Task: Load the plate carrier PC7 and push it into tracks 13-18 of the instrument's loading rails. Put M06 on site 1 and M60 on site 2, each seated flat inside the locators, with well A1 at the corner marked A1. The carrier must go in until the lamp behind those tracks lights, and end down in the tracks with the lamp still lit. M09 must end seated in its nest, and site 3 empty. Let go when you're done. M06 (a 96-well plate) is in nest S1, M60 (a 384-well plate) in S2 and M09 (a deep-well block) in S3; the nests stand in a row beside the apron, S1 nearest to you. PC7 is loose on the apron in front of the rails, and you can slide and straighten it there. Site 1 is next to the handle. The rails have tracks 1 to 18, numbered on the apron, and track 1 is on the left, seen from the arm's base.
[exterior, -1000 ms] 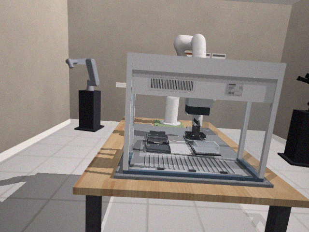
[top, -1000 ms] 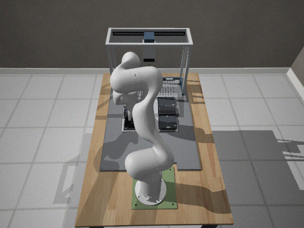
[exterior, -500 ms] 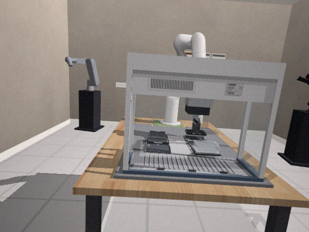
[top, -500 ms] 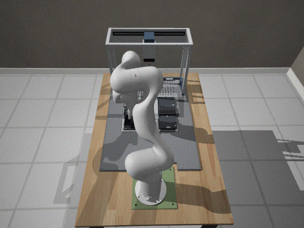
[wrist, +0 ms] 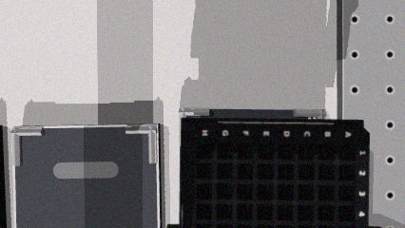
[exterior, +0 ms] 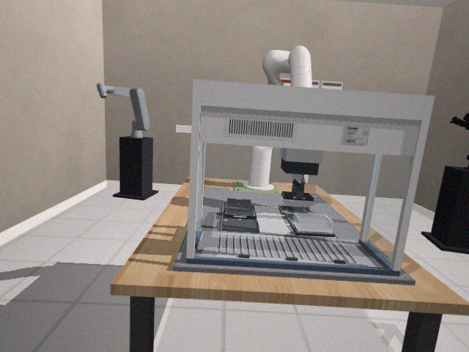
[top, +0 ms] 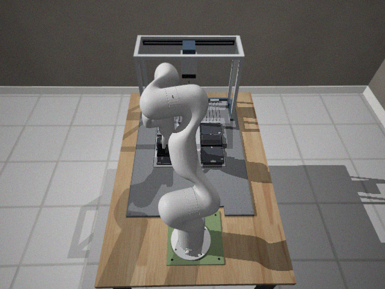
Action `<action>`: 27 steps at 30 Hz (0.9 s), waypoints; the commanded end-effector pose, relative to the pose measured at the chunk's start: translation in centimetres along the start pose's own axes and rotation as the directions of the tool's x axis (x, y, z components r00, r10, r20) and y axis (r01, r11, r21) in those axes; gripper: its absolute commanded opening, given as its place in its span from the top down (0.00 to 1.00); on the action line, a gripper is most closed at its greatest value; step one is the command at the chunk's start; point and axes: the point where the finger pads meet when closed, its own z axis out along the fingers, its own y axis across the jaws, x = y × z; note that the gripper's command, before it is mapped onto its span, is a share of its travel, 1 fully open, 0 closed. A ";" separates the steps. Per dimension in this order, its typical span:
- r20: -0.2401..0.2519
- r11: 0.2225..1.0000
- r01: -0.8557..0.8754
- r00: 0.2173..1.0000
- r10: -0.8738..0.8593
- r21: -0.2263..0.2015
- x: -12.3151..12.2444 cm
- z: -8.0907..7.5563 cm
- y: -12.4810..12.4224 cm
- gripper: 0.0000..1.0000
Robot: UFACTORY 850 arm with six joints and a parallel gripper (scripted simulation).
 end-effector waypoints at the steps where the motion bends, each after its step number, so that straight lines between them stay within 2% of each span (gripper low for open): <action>1: 0.001 1.000 0.000 1.000 0.000 0.002 0.0 -0.5 -0.1 1.00; 27: 0.001 1.000 0.000 1.000 0.000 0.002 0.0 -4.3 -0.1 1.00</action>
